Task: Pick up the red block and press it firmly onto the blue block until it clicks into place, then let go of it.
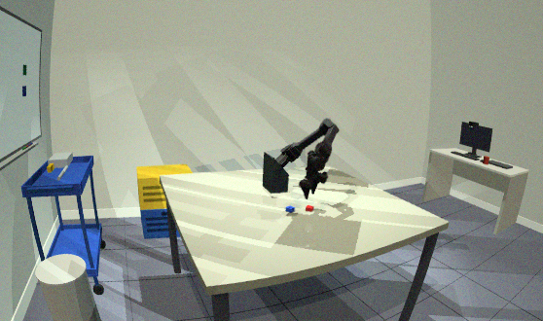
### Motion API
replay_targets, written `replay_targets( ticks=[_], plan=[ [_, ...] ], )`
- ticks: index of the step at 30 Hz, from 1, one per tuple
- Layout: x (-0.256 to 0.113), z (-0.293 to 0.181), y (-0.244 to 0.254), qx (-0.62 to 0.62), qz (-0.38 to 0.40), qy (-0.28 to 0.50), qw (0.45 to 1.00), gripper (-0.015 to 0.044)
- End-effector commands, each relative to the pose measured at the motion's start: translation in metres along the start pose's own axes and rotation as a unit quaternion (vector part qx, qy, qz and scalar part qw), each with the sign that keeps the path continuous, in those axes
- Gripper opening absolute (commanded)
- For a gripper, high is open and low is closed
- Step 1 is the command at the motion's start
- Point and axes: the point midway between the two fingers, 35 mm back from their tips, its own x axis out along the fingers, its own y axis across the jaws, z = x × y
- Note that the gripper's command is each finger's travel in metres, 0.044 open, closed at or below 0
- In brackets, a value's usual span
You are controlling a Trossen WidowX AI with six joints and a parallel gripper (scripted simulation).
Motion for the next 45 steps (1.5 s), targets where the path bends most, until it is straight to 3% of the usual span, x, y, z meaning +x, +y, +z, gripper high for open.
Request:
replay_targets(
  ticks=[1, 31, 42, 45],
  plan=[
    [0.024, 0.002, 0.006, 0.0, 0.011, 0.004, 1.0, 0.044],
    [0.068, 0.004, 0.008, 0.0, 0.012, 0.003, 1.0, 0.044],
    [0.068, 0.004, 0.008, 0.0, 0.012, 0.003, 1.0, 0.0151],
    [0.068, 0.004, 0.008, 0.0, 0.012, 0.003, 1.0, 0.0131]
  ],
)
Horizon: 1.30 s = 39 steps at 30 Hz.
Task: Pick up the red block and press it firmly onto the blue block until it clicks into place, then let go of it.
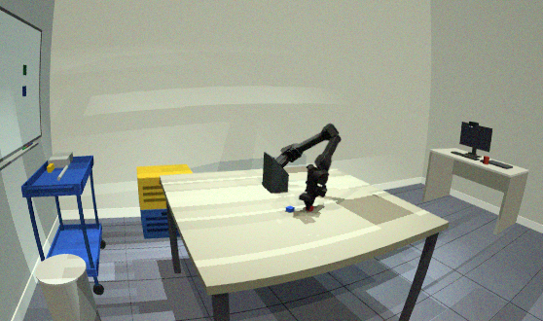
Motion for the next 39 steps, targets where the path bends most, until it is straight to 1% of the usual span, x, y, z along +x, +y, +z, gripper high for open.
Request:
replay_targets(
  ticks=[1, 5, 9, 21, 33, 36, 39],
  plan=[
    [0.001, 0.0, 0.001, 0.001, 0.002, 0.0, 1.0, 0.0125],
    [0.001, 0.0, 0.001, 0.001, 0.002, 0.0, 1.0, 0.0098],
    [-0.006, 0.0, -0.001, 0.001, 0.001, 0.0, 1.0, 0.0],
    [-0.06, -0.002, -0.007, 0.001, -0.003, 0.003, 1.0, 0.0],
    [-0.116, -0.008, -0.002, 0.001, -0.001, 0.002, 1.0, 0.0],
    [-0.119, -0.009, -0.002, 0.002, 0.0, 0.001, 1.0, 0.0],
    [-0.113, -0.015, -0.01, 0.018, 0.0, 0.001, 1.0, 0.0]
  ],
)
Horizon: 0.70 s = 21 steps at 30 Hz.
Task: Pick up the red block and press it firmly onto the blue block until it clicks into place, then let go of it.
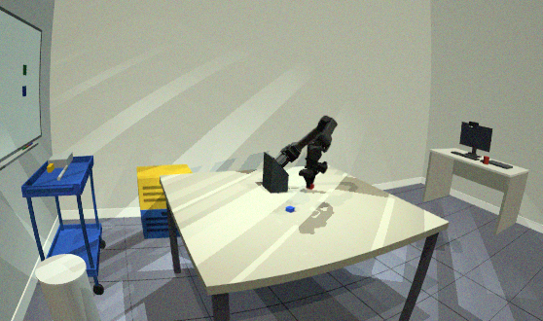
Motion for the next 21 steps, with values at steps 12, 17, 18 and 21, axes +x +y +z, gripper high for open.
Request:
replay_targets(
  ticks=[12, 17, 18, 21],
  plan=[
    [0.033, -0.044, -0.038, 0.092, 0.0, 0.004, 0.996, 0.0],
    [0.046, -0.06, -0.05, 0.126, 0.0, 0.004, 0.992, 0.0],
    [0.048, -0.064, -0.052, 0.133, 0.0, 0.004, 0.991, 0.0],
    [0.055, -0.073, -0.057, 0.152, 0.0, 0.004, 0.988, 0.0]
  ],
)
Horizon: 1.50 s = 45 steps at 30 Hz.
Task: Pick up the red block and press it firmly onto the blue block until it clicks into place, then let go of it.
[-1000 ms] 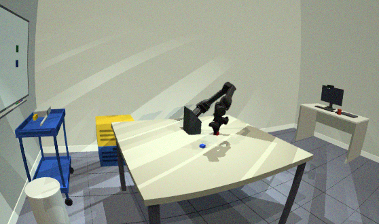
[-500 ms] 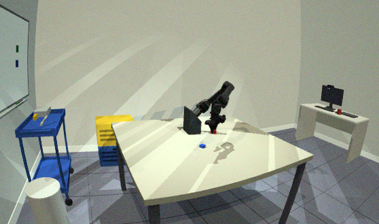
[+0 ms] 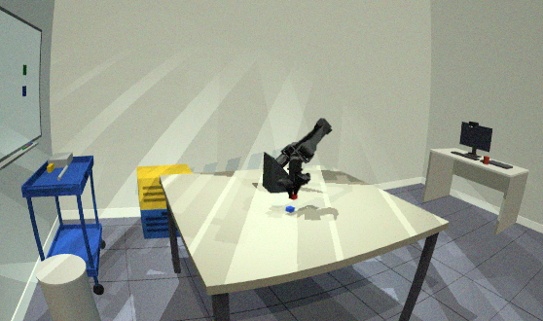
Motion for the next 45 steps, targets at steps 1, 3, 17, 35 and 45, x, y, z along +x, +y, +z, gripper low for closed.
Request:
replay_targets(
  ticks=[1, 3, 17, 35, 45],
  plan=[
    [0.007, -0.009, -0.006, 0.021, 0.001, 0.002, 1.0, 0.0],
    [0.008, -0.009, -0.007, 0.022, 0.001, 0.002, 1.0, 0.0],
    [0.038, -0.008, -0.006, 0.022, 0.001, 0.002, 1.0, 0.0],
    [0.047, -0.007, -0.005, 0.022, 0.002, 0.002, 1.0, 0.0],
    [0.048, -0.007, -0.005, 0.022, 0.002, 0.002, 1.0, 0.0]
  ],
)
